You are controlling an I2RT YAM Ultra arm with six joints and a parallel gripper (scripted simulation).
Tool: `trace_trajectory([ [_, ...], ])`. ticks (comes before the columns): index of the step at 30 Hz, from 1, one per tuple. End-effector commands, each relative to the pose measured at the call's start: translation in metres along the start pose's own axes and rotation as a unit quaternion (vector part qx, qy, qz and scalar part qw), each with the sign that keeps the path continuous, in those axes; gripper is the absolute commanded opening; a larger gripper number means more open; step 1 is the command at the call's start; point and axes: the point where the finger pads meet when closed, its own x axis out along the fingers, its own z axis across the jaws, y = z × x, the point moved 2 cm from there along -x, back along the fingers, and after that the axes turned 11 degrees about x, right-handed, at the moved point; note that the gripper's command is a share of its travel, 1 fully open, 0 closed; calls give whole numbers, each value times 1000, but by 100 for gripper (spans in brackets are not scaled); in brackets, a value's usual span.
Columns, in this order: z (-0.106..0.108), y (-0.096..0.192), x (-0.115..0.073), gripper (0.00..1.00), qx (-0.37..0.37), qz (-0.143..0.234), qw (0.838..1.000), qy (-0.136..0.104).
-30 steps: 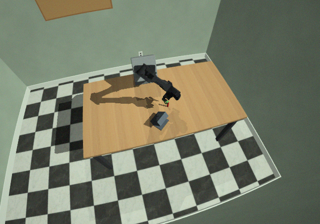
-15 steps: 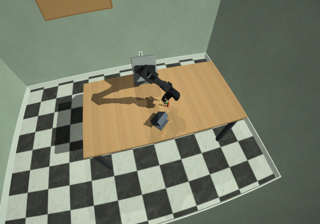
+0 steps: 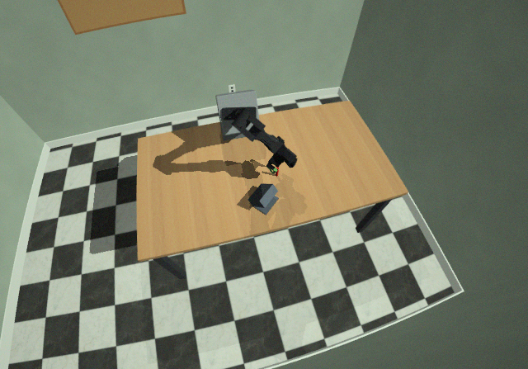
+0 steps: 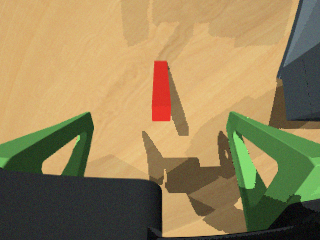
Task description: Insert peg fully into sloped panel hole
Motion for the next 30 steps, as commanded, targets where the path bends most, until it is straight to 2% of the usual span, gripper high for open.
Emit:
trace_trajectory([
  [1,2,-12,5,100,6,-17,1000,-6],
  [12,1,-19,12,100,6,-17,1000,-6],
  [13,0,-7,8,89,0,-4,1000,-2],
  [18,0,-7,8,32,0,-4,1000,-2],
  [20,0,-7,8,32,0,-4,1000,-2],
  [23,0,-7,8,0,0,-4,1000,-2],
  [28,0,-7,8,0,0,-4,1000,-2],
  [30,0,-7,3,0,2,-8,1000,-3],
])
